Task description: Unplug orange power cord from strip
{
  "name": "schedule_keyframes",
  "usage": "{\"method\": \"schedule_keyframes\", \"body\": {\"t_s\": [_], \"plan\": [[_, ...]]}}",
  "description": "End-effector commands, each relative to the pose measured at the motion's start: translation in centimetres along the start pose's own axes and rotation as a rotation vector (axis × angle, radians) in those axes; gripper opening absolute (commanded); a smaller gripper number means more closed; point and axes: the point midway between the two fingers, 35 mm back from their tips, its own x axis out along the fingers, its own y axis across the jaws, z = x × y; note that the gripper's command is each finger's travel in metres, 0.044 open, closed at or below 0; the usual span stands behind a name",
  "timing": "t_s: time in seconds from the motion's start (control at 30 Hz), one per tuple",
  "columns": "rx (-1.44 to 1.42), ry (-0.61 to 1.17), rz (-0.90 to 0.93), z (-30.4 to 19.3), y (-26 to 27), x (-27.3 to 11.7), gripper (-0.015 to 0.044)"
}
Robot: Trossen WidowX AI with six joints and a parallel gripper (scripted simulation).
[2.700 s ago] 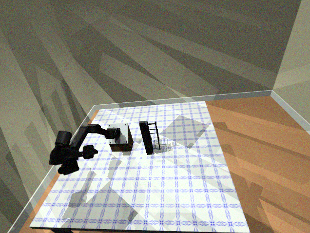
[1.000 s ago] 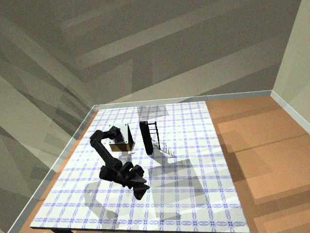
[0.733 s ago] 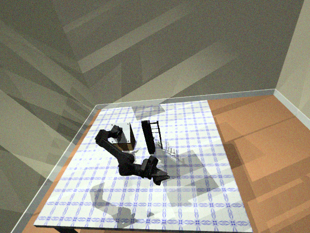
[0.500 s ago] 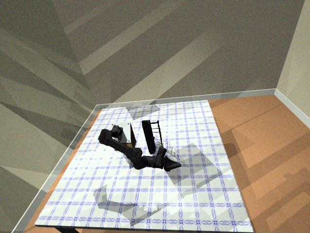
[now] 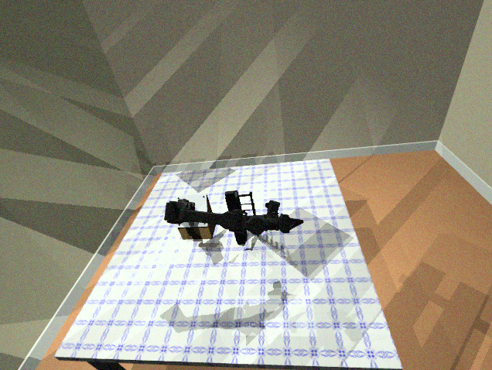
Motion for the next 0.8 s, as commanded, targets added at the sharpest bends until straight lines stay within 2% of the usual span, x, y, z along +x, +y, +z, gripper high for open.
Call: {"method": "schedule_keyframes", "body": {"t_s": [0.0, 0.33, 0.47, 0.63, 0.77], "plan": [[0.060, -0.014, 0.132, 3.5, 4.3, 1.5, 0.0160], [0.150, 0.000, 0.450, 11.8, 14.7, 1.6, 0.0160], [0.172, 0.013, 0.533, 13.5, 17.4, 1.0, 0.0160], [0.164, 0.067, 0.681, 15.5, 22.2, -0.5, 0.0160], [0.089, 0.170, 0.869, 16.9, 28.1, -3.5, 0.0160]]}}
